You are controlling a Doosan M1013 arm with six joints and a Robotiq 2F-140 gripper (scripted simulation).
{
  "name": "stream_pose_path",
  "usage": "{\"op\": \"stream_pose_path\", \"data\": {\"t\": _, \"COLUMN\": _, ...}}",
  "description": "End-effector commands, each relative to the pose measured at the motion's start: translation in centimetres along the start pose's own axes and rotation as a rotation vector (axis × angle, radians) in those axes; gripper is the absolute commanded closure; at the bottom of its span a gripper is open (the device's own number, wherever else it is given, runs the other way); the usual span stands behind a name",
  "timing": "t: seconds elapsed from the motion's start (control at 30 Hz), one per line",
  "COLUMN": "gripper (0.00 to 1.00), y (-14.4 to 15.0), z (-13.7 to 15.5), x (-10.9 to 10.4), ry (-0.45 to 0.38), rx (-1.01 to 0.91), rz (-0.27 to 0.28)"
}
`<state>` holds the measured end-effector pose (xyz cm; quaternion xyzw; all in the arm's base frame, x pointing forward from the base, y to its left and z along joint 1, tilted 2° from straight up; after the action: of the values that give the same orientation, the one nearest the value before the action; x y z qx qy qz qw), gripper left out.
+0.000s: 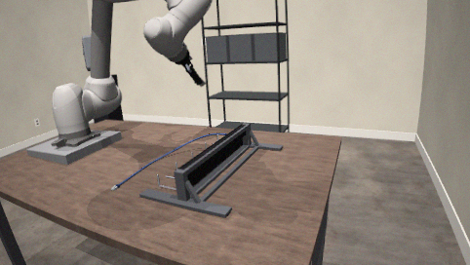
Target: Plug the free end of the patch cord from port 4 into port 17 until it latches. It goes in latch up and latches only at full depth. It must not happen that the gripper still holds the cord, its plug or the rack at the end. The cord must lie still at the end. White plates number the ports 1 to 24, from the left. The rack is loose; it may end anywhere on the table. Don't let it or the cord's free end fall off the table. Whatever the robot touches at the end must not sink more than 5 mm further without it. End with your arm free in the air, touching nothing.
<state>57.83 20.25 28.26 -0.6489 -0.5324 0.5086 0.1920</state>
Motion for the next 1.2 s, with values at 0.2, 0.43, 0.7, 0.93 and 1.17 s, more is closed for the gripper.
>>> {"op": "stream_pose_path", "data": {"t": 0.2, "gripper": 0.00, "y": 0.0, "z": 0.0, "x": 0.0, "ry": 0.000, "rx": 0.000, "rz": 0.000}}
{"op": "stream_pose_path", "data": {"t": 0.43, "gripper": 0.00, "y": 0.0, "z": 0.0, "x": 0.0, "ry": 0.000, "rx": 0.000, "rz": 0.000}}
{"op": "stream_pose_path", "data": {"t": 0.7, "gripper": 0.00, "y": 3.3, "z": 2.0, "x": -2.1, "ry": -0.040, "rx": -0.069, "rz": 0.091}}
{"op": "stream_pose_path", "data": {"t": 0.93, "gripper": 0.00, "y": 7.2, "z": 4.6, "x": -5.0, "ry": -0.101, "rx": -0.155, "rz": 0.197}}
{"op": "stream_pose_path", "data": {"t": 1.17, "gripper": 0.00, "y": 10.4, "z": 7.1, "x": -7.9, "ry": -0.166, "rx": -0.233, "rz": 0.284}}
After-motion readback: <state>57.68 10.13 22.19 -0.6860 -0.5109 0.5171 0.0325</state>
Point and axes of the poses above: the point where the finger pads meet when closed, its own x axis out along the fingers, its own y axis across the jaws, z = x × y, the point moved 6 cm from there along -x, back along the fingers, and after that the axes turned 2 degrees about x, right-handed, at the moved point
